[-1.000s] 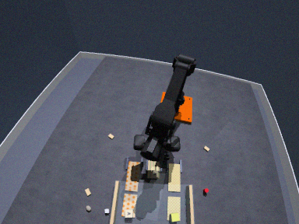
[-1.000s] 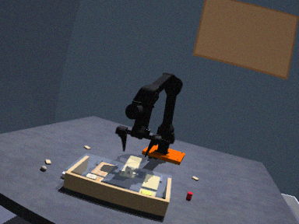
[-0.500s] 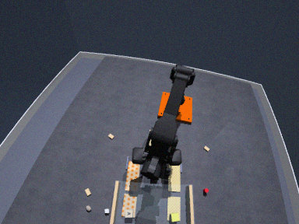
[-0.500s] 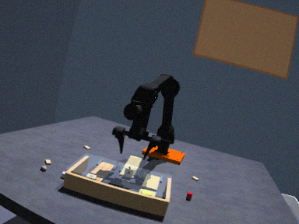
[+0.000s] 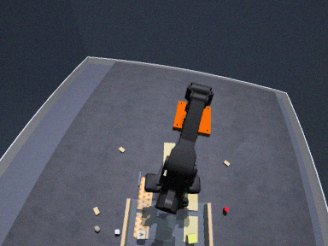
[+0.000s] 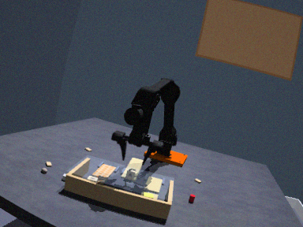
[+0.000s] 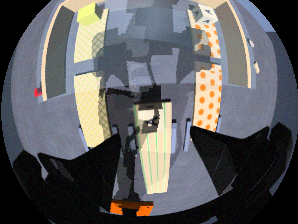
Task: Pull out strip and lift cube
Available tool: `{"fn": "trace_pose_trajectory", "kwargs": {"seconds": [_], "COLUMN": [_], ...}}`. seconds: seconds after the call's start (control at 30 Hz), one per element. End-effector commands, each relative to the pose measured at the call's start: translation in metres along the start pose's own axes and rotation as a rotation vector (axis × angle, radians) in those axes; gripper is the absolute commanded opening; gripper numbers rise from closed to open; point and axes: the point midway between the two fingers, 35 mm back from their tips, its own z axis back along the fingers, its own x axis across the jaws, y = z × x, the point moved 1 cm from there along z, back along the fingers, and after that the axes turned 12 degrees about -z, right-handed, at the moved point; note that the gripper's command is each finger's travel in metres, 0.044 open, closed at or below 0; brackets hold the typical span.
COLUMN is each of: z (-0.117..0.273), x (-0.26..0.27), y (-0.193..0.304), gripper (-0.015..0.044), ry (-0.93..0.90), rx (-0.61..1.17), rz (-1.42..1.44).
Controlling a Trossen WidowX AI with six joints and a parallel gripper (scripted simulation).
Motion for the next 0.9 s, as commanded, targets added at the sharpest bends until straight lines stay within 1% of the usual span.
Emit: {"fn": "trace_pose_trajectory", "kwargs": {"seconds": [0.0, 0.03, 0.87], "z": [-0.008, -0.009, -0.050], "x": [0.001, 0.001, 0.002], "y": [-0.002, -0.002, -0.001], "gripper": [0.0256, 0.0250, 0.0250], "ry": [-0.003, -0.003, -0.003], "rx": [0.003, 0.003, 0.003], "rz": [-0.005, -0.005, -0.005]}}
